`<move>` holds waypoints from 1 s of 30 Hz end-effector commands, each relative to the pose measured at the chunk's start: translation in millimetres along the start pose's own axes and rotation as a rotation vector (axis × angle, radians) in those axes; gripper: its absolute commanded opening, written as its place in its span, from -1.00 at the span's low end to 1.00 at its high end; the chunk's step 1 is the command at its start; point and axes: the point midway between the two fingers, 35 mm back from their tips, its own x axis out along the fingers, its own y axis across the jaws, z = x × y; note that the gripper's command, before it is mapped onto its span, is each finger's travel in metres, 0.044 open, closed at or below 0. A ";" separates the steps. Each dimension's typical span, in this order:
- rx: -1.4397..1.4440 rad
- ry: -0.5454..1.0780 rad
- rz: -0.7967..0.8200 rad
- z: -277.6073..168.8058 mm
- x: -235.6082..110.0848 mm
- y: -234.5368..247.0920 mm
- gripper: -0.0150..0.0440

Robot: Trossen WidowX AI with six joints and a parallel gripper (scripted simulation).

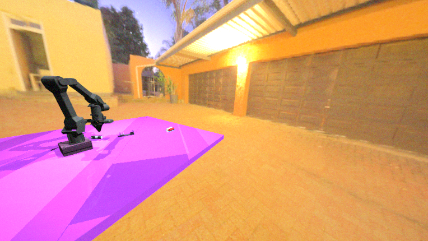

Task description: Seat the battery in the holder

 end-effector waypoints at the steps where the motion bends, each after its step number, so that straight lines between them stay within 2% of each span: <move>1: -0.001 -0.029 -0.002 5.1 -28.6 1.5 -0.49; 6: -0.001 -0.030 -0.001 -0.4 -64.3 5.0 -0.49; 18: -0.003 -0.025 -0.003 -1.0 -62.8 4.4 -0.49; 21: -0.155 -0.025 -0.005 0.4 -56.4 6.6 -0.22; 27: -0.784 -0.026 -0.012 3.3 -29.2 15.7 0.31; 30: -1.098 -0.025 -0.015 3.3 -15.7 20.4 0.33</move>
